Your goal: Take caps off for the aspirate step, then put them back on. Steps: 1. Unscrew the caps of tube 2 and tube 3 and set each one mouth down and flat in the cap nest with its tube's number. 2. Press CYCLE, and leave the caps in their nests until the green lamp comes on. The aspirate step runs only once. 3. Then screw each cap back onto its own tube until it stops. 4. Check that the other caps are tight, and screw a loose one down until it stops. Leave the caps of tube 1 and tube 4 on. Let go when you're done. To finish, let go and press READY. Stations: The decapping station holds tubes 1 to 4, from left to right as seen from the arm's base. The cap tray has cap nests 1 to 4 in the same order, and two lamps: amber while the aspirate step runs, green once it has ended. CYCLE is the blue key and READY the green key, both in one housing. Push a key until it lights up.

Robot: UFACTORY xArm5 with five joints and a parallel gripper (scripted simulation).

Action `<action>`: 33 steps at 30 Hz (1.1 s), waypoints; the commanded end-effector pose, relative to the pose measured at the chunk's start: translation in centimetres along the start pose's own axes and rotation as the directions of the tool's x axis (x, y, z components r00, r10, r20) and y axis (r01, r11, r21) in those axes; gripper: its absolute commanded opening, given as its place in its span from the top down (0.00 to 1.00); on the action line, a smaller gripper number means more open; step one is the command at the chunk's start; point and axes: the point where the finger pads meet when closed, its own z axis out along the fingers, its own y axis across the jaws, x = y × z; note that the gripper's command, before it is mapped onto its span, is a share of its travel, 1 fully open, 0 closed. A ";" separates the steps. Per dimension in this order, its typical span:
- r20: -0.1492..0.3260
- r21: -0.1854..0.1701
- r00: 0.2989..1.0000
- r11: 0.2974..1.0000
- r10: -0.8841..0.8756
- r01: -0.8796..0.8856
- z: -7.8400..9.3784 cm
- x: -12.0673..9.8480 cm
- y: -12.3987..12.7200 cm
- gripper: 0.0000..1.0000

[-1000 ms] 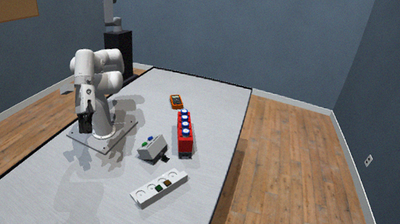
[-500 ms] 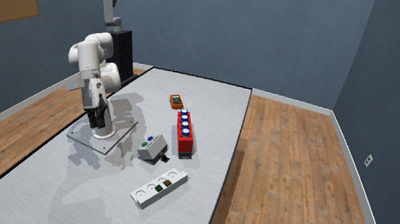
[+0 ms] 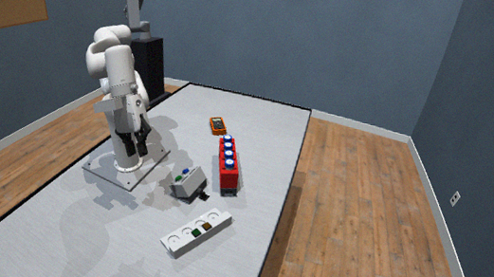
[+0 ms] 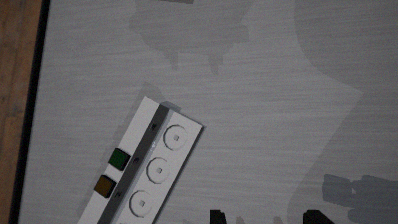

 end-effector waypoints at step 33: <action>0.218 -0.117 0.944 0.953 -0.250 0.279 4.3 -7.7 -10.7 0.54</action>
